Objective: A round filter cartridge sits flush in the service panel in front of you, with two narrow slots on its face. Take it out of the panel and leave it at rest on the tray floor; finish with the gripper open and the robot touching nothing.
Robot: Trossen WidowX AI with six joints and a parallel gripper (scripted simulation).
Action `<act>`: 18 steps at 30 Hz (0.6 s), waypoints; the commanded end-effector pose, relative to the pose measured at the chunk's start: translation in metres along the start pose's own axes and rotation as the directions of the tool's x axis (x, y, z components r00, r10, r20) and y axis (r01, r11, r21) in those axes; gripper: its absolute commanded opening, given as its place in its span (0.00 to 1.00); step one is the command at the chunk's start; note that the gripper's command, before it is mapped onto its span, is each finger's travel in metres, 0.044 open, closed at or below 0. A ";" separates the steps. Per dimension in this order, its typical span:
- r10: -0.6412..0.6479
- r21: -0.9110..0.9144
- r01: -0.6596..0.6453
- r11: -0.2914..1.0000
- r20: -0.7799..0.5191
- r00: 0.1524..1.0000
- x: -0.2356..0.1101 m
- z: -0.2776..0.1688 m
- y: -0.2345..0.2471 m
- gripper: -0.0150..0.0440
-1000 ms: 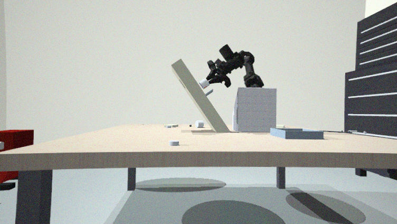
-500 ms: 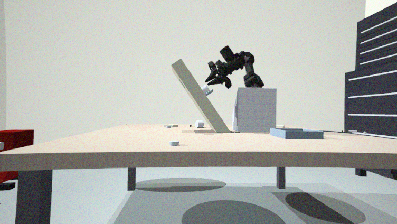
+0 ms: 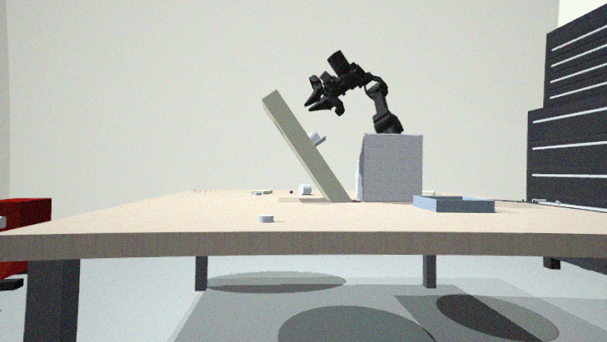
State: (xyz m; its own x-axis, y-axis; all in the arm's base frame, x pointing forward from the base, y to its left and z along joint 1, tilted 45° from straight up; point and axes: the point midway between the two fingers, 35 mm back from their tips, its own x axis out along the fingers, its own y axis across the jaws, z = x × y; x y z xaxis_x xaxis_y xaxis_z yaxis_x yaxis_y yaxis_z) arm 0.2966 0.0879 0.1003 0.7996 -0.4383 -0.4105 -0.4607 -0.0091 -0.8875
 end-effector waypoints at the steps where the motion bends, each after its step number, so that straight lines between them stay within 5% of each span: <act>1: 0.004 -0.005 -0.004 1.000 -0.005 1.000 -0.005 0.007 -0.007 0.57; 9: -0.003 0.009 0.003 1.000 0.007 1.000 -0.045 0.039 -0.050 0.93; 13: 0.061 0.177 -0.054 0.983 -0.035 0.998 -0.032 0.027 -0.031 0.77; 18: 0.196 0.512 -0.101 0.853 -0.135 0.971 -0.014 -0.003 0.010 0.77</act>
State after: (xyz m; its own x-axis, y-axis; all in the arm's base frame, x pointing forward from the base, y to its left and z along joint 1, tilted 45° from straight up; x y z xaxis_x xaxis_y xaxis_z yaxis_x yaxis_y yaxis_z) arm 0.2902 0.1106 0.1203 0.7087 -0.5038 -0.4939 -0.3592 0.3448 -0.8672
